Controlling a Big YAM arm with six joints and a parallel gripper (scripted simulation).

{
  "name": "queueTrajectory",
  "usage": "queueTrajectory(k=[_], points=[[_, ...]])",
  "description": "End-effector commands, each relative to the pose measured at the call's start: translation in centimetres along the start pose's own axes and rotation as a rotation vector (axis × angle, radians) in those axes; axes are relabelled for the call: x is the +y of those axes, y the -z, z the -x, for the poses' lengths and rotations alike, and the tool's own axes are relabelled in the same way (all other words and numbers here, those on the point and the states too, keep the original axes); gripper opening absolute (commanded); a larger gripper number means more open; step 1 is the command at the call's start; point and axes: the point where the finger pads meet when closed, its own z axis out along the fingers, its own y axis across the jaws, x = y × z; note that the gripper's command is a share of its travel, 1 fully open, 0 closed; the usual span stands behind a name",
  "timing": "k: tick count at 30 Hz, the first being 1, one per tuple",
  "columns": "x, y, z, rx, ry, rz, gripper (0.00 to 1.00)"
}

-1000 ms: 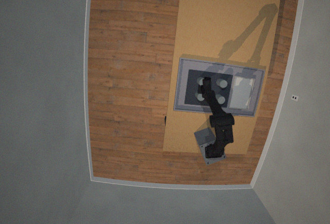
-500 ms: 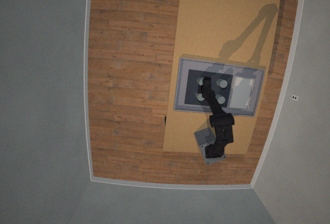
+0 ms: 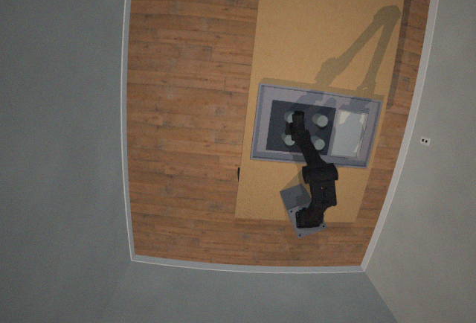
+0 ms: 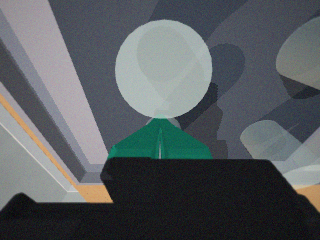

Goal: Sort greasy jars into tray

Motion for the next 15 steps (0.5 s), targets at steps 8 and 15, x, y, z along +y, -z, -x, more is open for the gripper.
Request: queueTrajectory(k=[8, 15], points=[[0.47, -0.09, 1.34, -0.013, 0.002, 0.006, 0.00], [0.47, -0.09, 1.42, -0.013, 0.002, 0.006, 0.00]])
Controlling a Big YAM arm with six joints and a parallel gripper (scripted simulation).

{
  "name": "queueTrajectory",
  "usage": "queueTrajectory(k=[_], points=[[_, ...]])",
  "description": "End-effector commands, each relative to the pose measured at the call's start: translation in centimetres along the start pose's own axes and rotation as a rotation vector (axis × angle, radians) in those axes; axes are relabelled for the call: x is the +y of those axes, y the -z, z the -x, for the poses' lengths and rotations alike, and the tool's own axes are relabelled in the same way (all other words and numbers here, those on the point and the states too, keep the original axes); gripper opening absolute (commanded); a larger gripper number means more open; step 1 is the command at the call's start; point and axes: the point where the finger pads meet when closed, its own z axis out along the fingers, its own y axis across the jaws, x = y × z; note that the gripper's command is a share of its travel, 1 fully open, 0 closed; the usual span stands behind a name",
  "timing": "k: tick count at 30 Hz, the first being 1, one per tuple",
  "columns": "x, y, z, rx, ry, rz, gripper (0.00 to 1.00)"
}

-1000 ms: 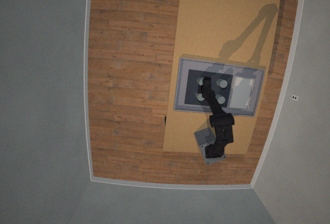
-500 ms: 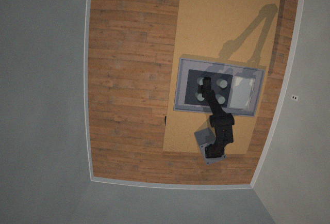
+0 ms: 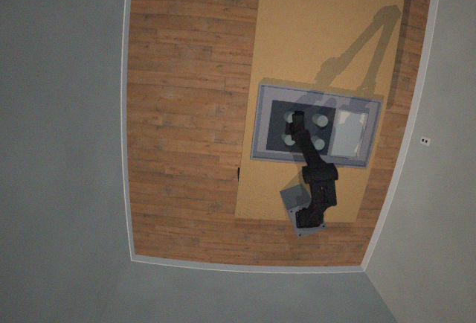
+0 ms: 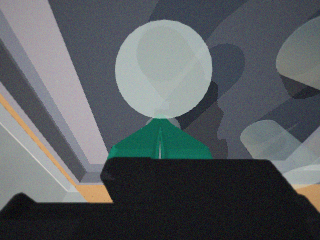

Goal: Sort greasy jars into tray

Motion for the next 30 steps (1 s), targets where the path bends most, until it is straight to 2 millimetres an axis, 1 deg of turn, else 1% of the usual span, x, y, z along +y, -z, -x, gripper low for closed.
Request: queueTrajectory(k=[1, 30], points=[[0.47, -0.09, 1.41, -0.016, 0.002, 0.007, 0.00], [0.47, -0.09, 1.77, -0.016, 0.002, 0.007, 0.00]])
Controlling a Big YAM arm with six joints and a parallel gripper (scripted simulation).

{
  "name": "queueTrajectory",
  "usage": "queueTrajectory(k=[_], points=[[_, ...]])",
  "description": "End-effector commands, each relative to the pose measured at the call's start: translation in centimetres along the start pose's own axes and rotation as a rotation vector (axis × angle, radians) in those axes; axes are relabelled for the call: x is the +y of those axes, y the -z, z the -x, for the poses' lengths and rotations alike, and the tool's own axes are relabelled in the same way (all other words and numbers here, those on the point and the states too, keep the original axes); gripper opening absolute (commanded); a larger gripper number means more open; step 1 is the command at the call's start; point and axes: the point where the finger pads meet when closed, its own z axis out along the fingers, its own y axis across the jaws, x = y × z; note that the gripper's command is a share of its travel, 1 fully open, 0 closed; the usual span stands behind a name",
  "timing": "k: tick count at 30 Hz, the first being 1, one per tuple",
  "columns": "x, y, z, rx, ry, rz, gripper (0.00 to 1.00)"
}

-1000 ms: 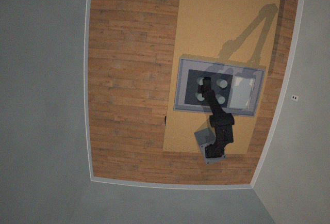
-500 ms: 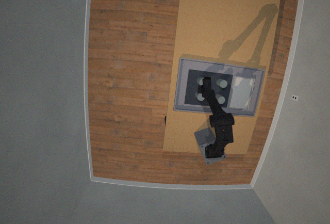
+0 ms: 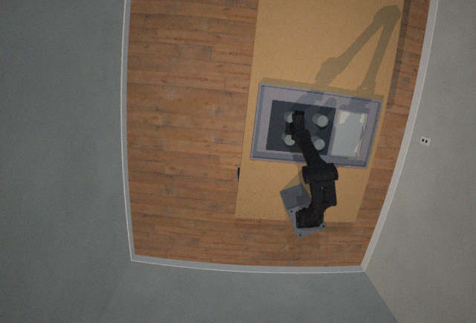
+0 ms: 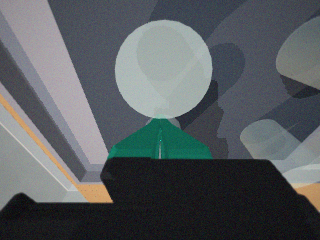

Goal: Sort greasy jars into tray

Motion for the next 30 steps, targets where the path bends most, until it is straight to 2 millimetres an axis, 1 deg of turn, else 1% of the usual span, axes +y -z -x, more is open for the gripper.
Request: queueTrajectory(k=[1, 30], points=[[0.46, -0.09, 1.76, -0.022, 0.003, 0.008, 0.00], [0.47, -0.08, 2.09, -0.022, 0.003, 0.008, 0.00]])
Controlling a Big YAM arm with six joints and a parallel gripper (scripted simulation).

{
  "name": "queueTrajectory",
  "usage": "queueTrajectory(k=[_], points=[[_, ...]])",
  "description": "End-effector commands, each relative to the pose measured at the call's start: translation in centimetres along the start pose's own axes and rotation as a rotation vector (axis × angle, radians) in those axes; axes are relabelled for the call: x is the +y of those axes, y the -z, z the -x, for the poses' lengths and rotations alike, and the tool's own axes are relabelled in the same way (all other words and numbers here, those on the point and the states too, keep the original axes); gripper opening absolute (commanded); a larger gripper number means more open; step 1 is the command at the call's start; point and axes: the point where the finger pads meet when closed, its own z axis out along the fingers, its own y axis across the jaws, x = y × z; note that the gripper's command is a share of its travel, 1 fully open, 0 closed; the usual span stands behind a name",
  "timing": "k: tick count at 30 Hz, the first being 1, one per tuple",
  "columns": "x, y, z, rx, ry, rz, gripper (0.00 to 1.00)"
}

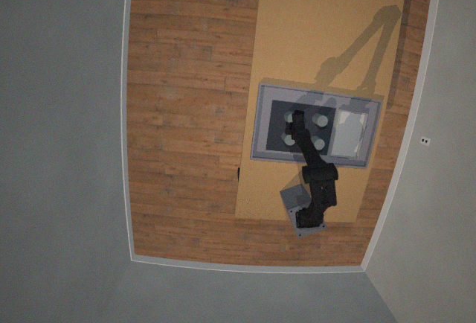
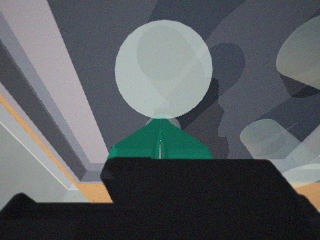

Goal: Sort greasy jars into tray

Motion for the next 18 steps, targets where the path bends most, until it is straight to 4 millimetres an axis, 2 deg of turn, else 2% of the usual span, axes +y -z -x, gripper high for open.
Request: queueTrajectory(k=[1, 18], points=[[0.45, -0.09, 2.08, -0.027, 0.004, 0.009, 0.00], [0.45, -0.08, 2.28, -0.027, 0.004, 0.009, 0.00]])
